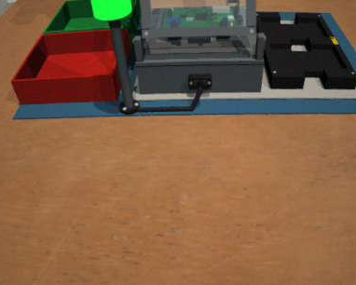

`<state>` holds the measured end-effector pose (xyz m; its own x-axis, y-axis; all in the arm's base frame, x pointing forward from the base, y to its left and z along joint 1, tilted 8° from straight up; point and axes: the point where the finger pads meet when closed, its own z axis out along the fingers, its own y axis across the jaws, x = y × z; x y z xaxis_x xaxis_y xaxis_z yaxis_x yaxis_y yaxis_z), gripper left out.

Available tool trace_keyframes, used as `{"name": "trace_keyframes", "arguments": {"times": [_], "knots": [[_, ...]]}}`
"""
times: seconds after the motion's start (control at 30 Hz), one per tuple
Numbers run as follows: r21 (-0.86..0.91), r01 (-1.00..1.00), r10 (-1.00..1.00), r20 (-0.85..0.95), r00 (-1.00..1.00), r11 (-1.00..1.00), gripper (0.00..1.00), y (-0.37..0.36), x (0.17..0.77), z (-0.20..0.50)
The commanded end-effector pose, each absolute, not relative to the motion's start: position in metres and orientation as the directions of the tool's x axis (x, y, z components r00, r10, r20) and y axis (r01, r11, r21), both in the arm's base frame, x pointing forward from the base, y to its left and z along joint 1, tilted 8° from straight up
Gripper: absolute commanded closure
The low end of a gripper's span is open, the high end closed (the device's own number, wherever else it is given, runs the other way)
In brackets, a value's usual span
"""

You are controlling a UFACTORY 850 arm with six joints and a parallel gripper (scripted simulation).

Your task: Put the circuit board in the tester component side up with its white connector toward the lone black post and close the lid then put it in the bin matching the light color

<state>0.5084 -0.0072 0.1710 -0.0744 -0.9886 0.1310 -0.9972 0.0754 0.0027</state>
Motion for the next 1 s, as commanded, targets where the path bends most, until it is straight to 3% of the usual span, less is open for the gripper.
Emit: {"name": "trace_keyframes", "arguments": {"times": [0.0,0.97], "knots": [[0.001,-0.997,-0.989,0.131,-0.075,0.075,1.0,-0.007,0.509,0.172],[0.001,-0.997,-0.989,0.131,-0.075,0.075,1.0,-0.007,0.522,0.178]]}}
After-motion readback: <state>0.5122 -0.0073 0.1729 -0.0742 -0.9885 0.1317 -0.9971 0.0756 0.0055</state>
